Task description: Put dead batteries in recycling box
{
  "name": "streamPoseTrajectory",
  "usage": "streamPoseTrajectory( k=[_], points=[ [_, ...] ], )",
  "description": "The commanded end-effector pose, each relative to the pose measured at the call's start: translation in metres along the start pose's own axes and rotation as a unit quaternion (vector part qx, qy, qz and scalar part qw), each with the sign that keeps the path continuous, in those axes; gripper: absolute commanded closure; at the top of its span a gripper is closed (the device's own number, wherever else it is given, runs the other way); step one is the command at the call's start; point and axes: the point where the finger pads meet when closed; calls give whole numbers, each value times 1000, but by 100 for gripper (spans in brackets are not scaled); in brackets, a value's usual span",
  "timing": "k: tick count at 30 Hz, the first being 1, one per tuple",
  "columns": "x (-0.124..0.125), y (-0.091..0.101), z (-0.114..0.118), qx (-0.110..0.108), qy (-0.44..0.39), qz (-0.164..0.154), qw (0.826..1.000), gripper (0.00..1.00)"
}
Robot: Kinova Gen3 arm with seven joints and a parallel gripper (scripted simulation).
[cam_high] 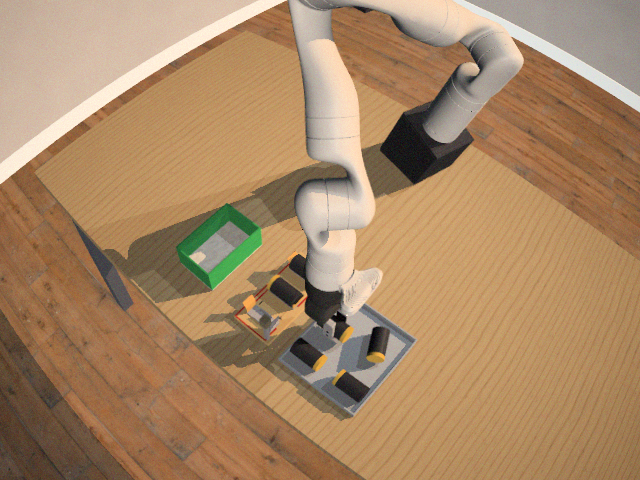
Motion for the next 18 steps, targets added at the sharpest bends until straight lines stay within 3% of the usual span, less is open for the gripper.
streamPoseTrajectory(
  k=[1, 7, 18],
  points=[
    [-3, 10, 4, -5, -2, -2, 1000, 43],
    [-3, 33, 3, -5, -2, -2, 1000, 43],
    [-3, 38, 3, -5, -2, -2, 1000, 43]
  ],
)
Point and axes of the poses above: the point where the finger pads meet when closed, its own y axis back along the fingers, its own z axis across the jaws, x = y × z, and after that the axes turned 3 degrees about -y, right-handed
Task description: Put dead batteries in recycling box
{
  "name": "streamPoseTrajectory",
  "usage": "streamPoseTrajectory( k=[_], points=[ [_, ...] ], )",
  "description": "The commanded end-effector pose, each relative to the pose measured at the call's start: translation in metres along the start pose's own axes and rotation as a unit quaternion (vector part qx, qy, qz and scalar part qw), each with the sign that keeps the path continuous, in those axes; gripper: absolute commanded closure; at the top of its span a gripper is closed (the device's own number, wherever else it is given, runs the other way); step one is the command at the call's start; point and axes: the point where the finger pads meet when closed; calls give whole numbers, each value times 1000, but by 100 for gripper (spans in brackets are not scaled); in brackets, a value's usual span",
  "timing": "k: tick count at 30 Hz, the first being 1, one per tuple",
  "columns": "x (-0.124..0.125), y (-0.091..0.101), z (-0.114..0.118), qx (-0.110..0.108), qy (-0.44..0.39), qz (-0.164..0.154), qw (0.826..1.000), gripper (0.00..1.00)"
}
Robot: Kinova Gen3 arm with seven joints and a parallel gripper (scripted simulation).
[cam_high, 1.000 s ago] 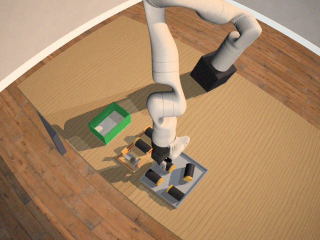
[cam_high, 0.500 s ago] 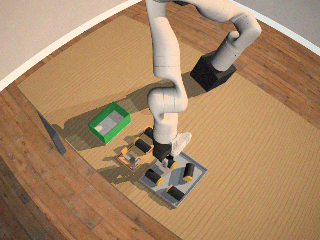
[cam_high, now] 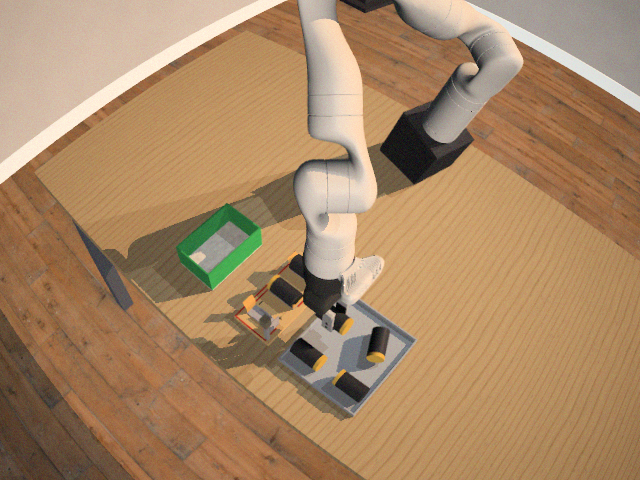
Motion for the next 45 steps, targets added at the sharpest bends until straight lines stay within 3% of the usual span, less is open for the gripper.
streamPoseTrajectory(
  k=[1, 9, 12, 23, 33, 45],
  points=[
    [-1, 7, 2, -2, 0, 0, 1000, 43],
    [-1, 73, 1, -2, 0, 0, 1000, 43],
    [-1, 85, 1, -2, 0, 0, 1000, 43],
    [-3, 86, 2, -2, 0, 0, 1000, 43],
    [-25, 86, 16, -2, 0, 0, 1000, 43],
    [-88, 87, 54, -2, 0, 0, 1000, 43]
  ],
)
Point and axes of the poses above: the point where the finger pads meet when closed, its own y axis back along the fingers, its own z axis across the jaws, x = y × z, and after that the axes turned 3 degrees about -y, right-handed
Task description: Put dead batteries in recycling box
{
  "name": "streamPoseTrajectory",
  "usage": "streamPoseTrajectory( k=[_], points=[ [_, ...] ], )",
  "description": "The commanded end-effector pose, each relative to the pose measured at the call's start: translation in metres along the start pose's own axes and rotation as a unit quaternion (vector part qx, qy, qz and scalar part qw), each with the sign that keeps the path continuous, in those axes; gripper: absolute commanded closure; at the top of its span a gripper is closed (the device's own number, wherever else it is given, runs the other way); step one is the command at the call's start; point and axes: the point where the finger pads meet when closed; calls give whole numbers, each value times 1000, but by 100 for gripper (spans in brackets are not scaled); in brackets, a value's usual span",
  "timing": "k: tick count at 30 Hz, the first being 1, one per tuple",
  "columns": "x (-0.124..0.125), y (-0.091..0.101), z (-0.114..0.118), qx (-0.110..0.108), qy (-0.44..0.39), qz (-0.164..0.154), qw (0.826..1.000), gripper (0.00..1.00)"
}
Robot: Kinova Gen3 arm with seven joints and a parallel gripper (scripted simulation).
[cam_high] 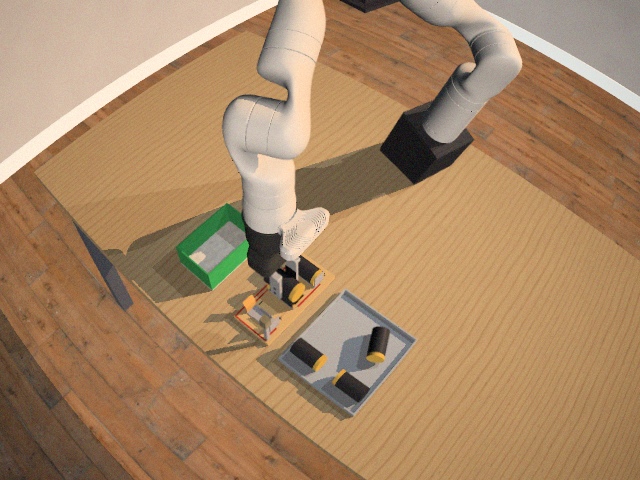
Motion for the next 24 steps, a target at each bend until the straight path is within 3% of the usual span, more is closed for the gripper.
streamPoseTrajectory(
  k=[1, 11, 24],
  points=[
    [-15, -2, 11, -1, -10, 5, 1000, 43],
    [-38, -2, 24, -1, -10, 5, 1000, 43],
    [-40, -2, 25, -1, -10, 5, 1000, 43]
  ],
)
Point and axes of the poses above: the point where the finger pads meet when closed, its own y axis back along the fingers, its own z axis across the jaws, x = y × z, and after that the axes turned 3 degrees about -y, right-handed
